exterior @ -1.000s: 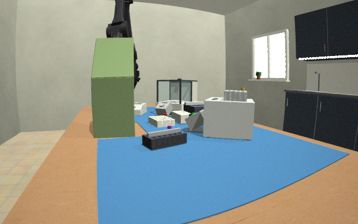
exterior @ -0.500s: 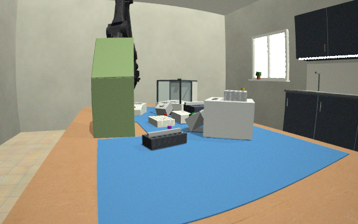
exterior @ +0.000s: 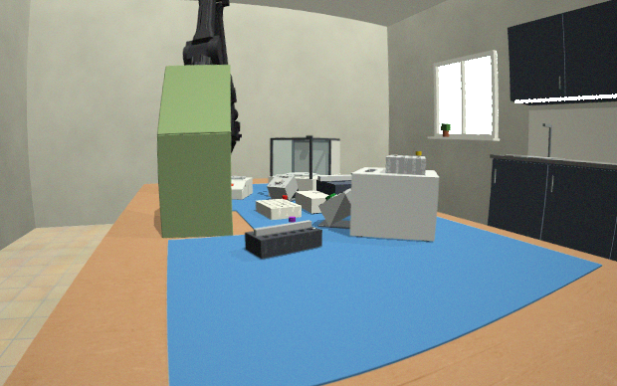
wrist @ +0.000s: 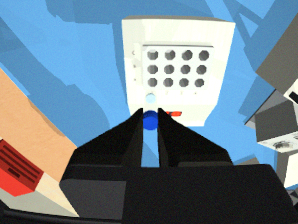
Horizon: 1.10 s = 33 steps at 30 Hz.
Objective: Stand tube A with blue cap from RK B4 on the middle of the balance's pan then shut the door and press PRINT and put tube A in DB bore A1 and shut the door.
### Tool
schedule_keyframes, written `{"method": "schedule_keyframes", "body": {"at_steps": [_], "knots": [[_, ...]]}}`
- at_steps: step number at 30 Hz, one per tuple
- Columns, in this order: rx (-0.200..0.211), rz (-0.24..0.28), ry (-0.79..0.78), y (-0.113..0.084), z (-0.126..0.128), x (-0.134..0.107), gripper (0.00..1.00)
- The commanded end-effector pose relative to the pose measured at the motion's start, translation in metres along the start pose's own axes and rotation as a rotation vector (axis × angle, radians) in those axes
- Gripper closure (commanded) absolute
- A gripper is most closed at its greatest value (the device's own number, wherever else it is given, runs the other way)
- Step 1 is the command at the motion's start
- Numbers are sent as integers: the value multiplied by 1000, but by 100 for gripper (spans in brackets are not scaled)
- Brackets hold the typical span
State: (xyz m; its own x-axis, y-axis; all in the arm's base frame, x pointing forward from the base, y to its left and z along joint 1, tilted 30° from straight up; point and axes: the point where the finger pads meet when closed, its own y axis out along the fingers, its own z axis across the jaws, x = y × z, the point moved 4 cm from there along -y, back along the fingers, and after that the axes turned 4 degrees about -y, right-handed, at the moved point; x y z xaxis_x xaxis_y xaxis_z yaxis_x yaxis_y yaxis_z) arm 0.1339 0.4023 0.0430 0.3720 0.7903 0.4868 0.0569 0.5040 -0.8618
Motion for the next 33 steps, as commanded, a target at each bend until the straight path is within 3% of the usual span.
{"method": "schedule_keyframes", "body": {"at_steps": [1, 31, 33], "knots": [[2, -12, -3, -2, 0, 5, 91], [2, -12, -3, -2, -2, 4, 91], [0, -4, -2, 7, -6, 1, 91]]}}
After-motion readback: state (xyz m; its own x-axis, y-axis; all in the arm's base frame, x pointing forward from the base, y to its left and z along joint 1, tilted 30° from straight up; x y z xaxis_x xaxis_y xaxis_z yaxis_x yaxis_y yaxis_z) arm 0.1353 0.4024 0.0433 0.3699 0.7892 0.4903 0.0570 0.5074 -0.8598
